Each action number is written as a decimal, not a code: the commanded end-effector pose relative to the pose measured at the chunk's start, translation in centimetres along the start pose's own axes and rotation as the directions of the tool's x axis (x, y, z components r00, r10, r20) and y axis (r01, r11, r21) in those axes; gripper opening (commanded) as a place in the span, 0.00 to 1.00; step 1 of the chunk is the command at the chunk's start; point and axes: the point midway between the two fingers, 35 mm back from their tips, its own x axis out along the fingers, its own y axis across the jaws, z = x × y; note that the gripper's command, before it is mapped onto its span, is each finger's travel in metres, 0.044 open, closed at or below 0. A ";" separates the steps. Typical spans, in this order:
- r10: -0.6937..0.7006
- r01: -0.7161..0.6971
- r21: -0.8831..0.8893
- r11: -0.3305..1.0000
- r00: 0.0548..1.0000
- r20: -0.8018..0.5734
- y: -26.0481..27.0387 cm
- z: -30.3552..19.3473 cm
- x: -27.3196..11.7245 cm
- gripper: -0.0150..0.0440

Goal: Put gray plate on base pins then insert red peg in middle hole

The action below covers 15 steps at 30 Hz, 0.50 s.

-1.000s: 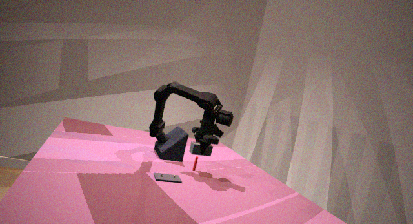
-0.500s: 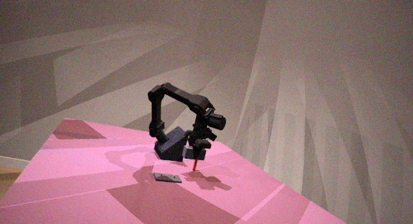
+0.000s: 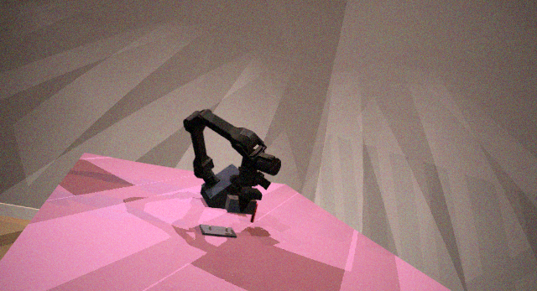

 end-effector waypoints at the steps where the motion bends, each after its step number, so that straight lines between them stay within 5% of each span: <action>1: -0.007 0.007 0.000 1.000 1.000 -0.002 -0.2 -1.2 0.5 0.25; 15: -0.006 0.006 0.009 1.000 1.000 -0.016 -0.1 -5.2 2.7 0.25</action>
